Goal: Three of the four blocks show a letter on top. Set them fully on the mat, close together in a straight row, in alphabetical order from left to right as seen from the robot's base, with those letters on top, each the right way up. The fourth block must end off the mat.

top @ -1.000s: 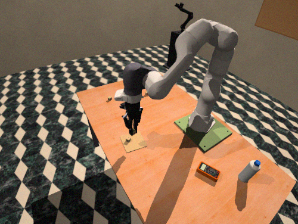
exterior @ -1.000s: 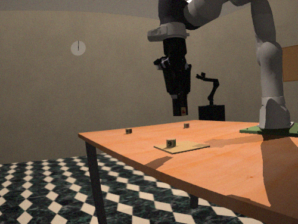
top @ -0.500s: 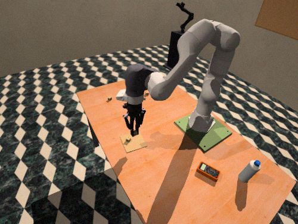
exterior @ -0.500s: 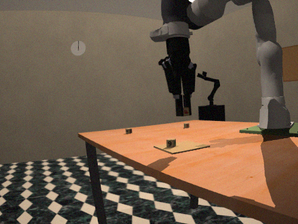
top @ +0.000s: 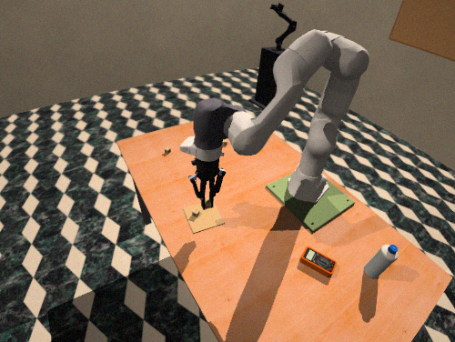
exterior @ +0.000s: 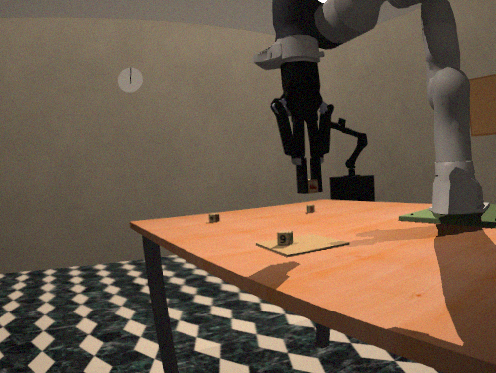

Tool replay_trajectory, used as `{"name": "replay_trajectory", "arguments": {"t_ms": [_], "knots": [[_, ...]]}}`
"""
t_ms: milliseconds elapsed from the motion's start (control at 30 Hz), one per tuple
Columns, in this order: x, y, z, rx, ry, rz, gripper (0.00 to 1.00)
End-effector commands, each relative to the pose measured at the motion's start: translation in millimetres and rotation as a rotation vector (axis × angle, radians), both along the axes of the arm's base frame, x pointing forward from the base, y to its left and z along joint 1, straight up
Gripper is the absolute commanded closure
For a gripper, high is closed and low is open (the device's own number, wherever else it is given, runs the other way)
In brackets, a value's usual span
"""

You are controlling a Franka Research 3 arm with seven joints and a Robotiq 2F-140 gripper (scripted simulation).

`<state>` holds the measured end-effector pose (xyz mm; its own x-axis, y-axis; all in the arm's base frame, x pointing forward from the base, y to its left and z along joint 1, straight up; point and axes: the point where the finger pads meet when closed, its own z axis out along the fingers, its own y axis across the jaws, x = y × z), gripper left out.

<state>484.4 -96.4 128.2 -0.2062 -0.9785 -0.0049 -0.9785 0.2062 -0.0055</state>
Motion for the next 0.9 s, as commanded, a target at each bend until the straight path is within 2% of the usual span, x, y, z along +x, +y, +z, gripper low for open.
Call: {"name": "replay_trajectory", "arguments": {"t_ms": [0,467,633,867], "knots": [[1.0,-0.5,0.6,-0.006,0.000,-0.069,0.78],[1.1,-0.5,-5.0,-0.006,0.000,-0.069,0.78],[1.3,-0.5,-20.1,-0.006,0.000,-0.069,0.78],[1.8,-0.6,-50.7,-0.006,0.000,-0.069,0.78]]}}
